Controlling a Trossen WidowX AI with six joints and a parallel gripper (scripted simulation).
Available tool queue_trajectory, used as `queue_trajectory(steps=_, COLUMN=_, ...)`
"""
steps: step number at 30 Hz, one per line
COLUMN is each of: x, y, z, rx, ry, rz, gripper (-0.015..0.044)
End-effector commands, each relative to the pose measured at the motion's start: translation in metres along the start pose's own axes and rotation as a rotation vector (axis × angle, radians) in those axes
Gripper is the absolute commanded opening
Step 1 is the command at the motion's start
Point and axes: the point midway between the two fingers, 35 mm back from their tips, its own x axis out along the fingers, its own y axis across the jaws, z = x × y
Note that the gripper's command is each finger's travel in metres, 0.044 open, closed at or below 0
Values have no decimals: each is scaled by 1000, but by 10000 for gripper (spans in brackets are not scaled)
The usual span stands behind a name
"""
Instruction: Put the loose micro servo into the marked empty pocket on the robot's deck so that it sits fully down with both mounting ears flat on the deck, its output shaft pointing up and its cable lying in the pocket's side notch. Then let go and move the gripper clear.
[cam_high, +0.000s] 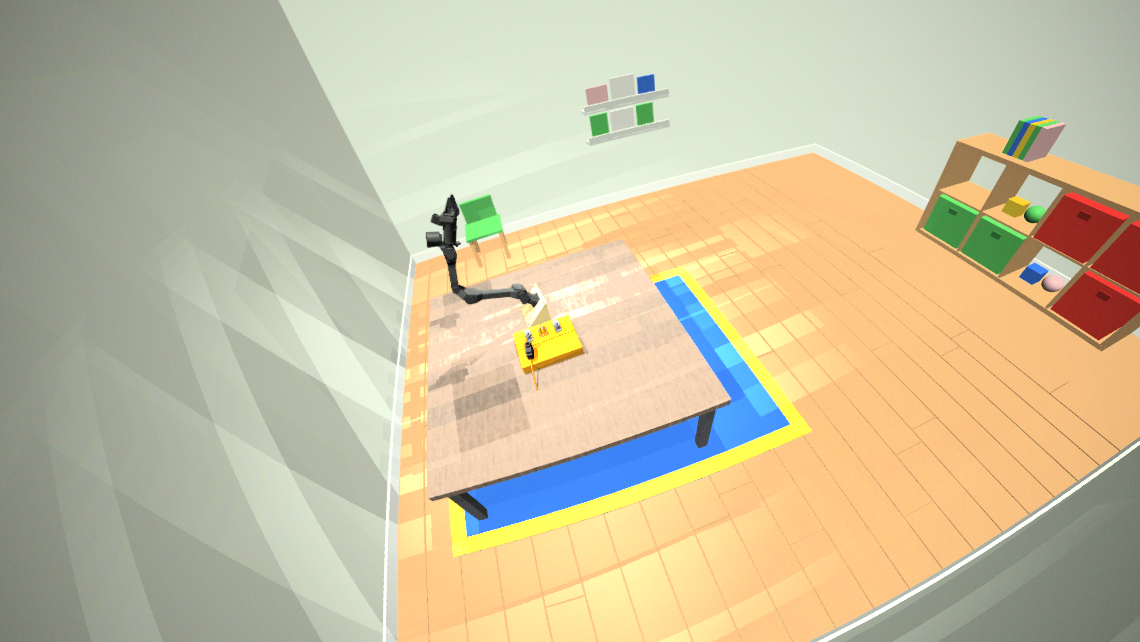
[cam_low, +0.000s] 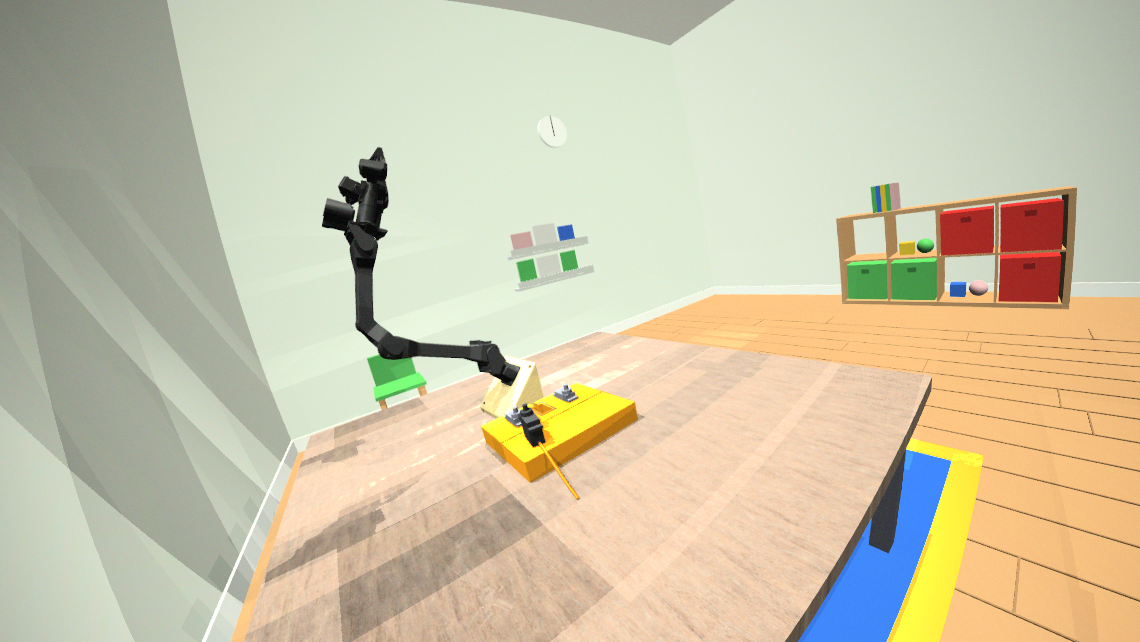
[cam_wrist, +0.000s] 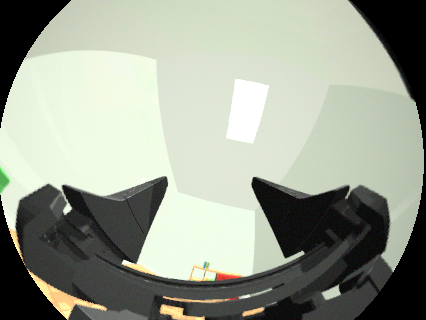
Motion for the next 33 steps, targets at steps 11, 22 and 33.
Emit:
queue_trajectory(steps=11, x=5, y=-23, z=-34, rx=-84, ry=109, rz=-79, gripper=440)
queue_trajectory(steps=22, x=7, y=-44, z=-64, rx=-171, ry=216, rz=-139, gripper=440)
queue_trajectory(steps=33, x=4, y=-70, z=-101, rx=-268, ry=351, rz=-201, gripper=440)
